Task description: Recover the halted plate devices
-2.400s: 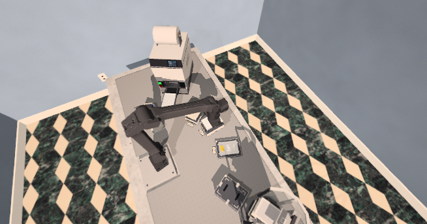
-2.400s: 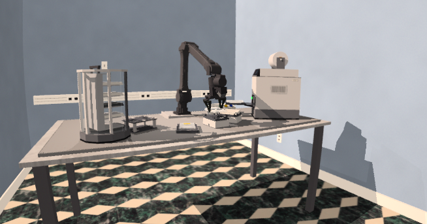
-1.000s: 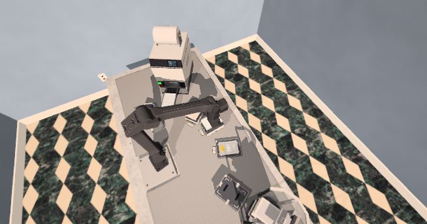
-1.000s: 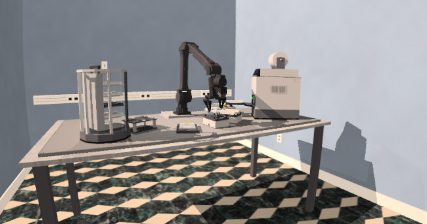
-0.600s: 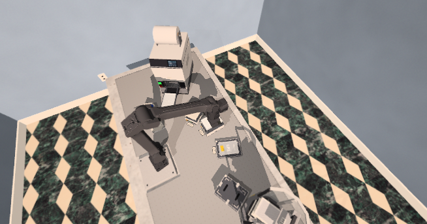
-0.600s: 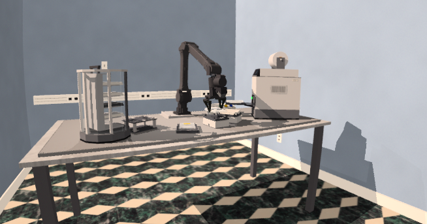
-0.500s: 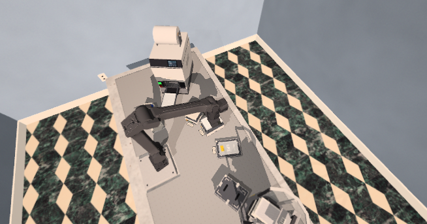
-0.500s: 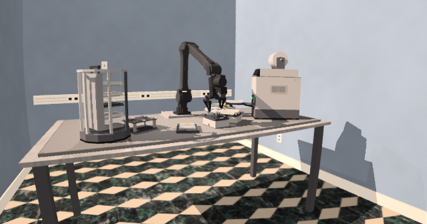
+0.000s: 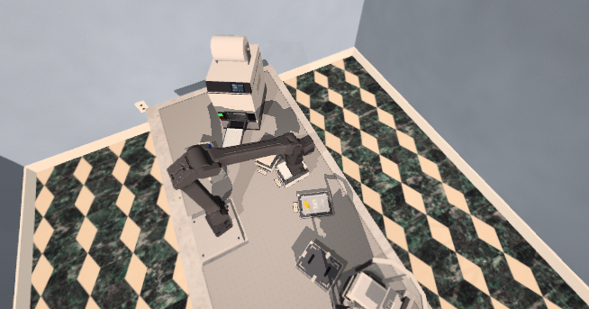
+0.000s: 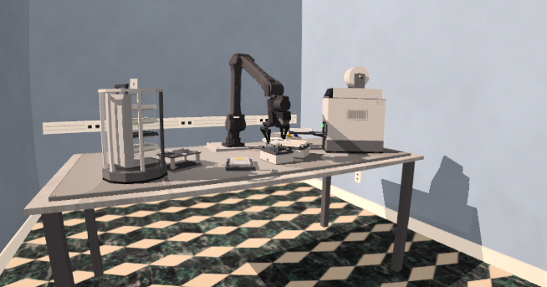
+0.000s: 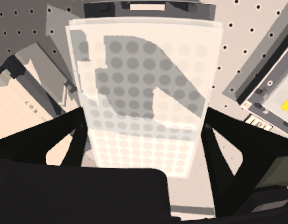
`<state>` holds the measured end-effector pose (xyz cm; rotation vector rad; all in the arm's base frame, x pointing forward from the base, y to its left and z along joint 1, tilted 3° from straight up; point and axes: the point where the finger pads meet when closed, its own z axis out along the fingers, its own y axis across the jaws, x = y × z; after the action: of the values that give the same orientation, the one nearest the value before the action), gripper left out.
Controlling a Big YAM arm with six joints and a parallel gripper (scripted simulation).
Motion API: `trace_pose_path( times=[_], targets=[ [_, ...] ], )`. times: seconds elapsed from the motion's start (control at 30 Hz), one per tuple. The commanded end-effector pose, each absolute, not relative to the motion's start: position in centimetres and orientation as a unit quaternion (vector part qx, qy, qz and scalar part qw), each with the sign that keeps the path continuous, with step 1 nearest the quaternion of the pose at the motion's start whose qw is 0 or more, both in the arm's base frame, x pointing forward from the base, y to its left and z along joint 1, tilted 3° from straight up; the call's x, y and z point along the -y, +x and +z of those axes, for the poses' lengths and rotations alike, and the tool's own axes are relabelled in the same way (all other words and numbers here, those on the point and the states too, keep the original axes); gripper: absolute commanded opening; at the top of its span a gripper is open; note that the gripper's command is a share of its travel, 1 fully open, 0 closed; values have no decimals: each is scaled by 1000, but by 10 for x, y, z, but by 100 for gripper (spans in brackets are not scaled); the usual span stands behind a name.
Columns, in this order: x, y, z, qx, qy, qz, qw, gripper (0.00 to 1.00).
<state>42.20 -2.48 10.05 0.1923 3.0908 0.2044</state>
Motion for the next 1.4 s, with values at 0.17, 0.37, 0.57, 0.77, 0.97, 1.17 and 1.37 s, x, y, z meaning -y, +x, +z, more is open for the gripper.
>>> trace_pose_path(
  times=[0.17, 0.37, 0.57, 0.77, 0.97, 1.17, 1.37],
  targets=[
    [24, 435, 113, -995, 60, 66, 36, 84],
    [19, 439, 109, -995, 57, 67, 38, 84],
    [19, 426, 93, -996, 59, 67, 22, 84],
    [19, 425, 90, -996, 59, 67, 19, 84],
    [19, 426, 90, -996, 58, 67, 24, 84],
    [18, 425, 85, -996, 59, 67, 20, 84],
    [18, 424, 84, -996, 58, 67, 20, 84]
  ],
)
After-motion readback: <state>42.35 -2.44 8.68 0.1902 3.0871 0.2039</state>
